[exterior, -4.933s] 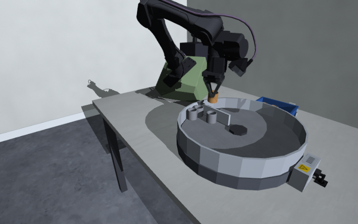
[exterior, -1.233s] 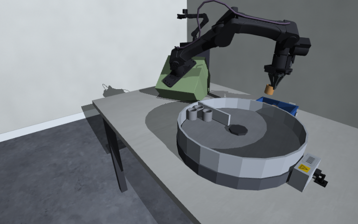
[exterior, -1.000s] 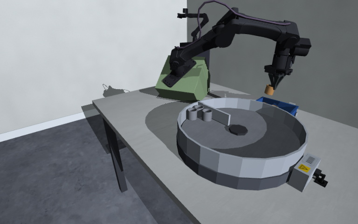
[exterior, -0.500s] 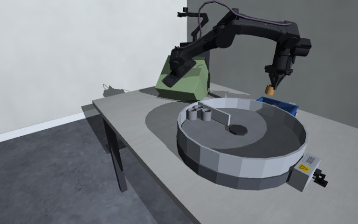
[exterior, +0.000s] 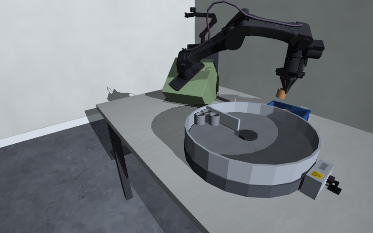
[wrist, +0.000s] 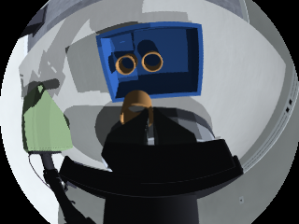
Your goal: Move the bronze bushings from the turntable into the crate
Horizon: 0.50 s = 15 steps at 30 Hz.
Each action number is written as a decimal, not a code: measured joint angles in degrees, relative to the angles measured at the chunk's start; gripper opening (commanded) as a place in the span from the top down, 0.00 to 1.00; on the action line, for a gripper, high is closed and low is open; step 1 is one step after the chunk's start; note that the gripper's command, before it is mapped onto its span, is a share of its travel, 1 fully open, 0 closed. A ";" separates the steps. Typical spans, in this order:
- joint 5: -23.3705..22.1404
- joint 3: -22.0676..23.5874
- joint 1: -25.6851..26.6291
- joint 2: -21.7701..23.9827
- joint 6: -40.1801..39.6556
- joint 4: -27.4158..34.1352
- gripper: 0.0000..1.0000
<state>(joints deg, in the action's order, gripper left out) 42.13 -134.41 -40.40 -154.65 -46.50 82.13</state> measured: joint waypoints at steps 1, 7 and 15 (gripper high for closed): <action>0.00 0.00 0.00 0.00 0.00 0.00 1.00; 0.00 0.00 0.00 0.00 0.00 0.00 1.00; 0.00 0.00 0.00 0.00 -0.35 -0.17 1.00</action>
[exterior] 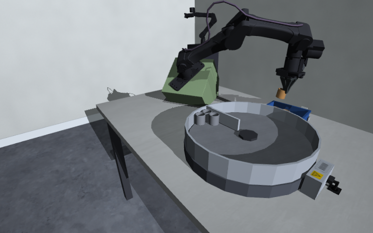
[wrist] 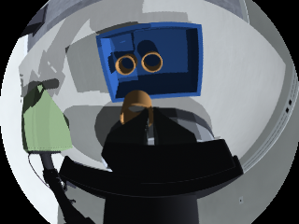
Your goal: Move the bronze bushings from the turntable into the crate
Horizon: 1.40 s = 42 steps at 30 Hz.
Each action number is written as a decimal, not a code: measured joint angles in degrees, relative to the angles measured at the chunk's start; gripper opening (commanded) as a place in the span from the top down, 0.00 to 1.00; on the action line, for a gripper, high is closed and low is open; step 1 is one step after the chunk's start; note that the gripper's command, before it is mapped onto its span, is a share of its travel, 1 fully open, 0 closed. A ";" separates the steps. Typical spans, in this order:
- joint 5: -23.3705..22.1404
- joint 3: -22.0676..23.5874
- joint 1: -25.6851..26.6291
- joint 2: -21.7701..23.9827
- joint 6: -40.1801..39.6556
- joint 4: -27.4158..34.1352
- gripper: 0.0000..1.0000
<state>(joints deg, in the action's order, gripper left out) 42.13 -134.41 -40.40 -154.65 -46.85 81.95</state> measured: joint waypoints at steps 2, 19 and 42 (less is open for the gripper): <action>0.07 0.83 0.00 0.26 -0.39 -0.98 1.00; 0.61 9.81 4.13 0.96 -5.07 -11.76 1.00; 0.61 9.81 4.07 1.31 -5.31 -12.72 1.00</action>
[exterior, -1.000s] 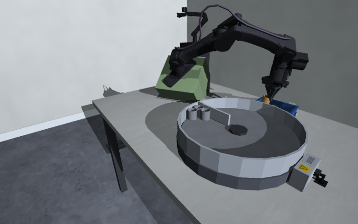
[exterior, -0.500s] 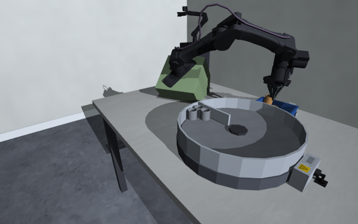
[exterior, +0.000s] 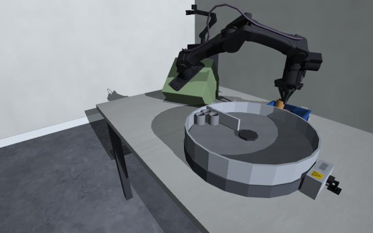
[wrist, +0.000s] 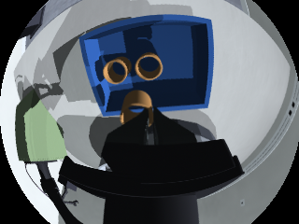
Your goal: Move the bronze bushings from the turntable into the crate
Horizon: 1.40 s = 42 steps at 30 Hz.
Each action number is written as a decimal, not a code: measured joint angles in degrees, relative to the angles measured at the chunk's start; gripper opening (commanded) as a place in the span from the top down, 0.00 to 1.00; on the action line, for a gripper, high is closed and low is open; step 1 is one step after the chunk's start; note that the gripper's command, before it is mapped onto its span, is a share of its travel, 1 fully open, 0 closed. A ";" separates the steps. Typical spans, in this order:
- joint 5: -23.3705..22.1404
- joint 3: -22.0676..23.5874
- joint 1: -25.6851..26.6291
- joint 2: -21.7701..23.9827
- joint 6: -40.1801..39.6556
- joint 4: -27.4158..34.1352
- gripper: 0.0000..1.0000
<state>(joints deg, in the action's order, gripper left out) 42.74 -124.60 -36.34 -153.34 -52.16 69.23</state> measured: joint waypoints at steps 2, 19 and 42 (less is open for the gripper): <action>0.00 0.00 0.00 0.00 0.00 0.00 1.00; 0.00 2.01 0.00 0.17 -0.48 -1.60 1.00; 0.00 2.01 0.00 0.22 -0.48 -2.05 1.00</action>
<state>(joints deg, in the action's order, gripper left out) 42.74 -122.58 -36.34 -153.12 -52.64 67.18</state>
